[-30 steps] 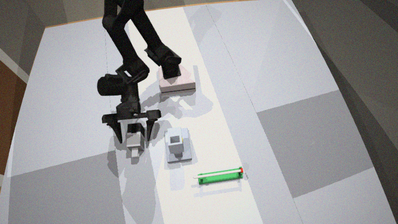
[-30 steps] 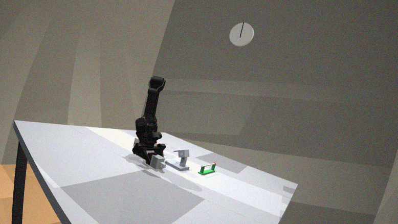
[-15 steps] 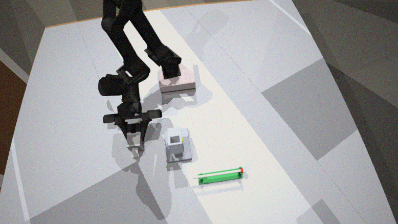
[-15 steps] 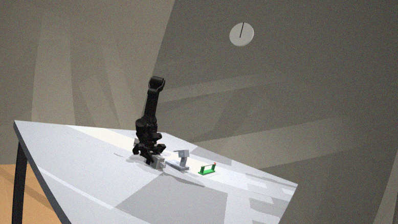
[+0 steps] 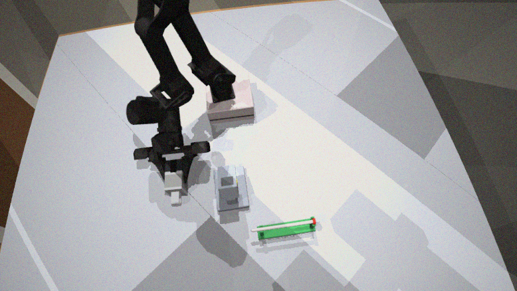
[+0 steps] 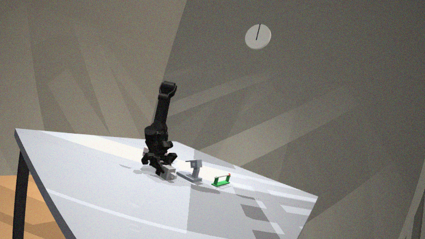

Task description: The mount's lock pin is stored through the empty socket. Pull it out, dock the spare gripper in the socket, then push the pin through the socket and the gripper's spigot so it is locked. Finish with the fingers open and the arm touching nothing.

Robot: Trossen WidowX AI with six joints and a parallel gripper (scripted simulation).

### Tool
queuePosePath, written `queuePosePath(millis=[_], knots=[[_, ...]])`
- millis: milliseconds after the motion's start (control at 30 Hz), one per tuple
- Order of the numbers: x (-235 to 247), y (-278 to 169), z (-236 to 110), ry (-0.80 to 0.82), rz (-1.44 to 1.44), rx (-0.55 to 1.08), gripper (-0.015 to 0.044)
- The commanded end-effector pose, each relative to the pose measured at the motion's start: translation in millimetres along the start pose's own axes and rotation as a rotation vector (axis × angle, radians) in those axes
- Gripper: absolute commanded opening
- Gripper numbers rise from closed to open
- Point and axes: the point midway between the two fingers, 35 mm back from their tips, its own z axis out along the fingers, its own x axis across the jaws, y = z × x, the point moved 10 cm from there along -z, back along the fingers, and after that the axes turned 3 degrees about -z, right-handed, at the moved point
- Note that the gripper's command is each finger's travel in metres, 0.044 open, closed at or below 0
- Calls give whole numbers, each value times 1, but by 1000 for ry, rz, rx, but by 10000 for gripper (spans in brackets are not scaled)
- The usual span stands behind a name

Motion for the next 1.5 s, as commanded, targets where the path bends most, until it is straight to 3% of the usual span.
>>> queuePosePath(millis=[0,1467], knots=[[-5,9,-1,-6,-15,-12,0],[-12,84,-42,-7,-17,-14,0]])
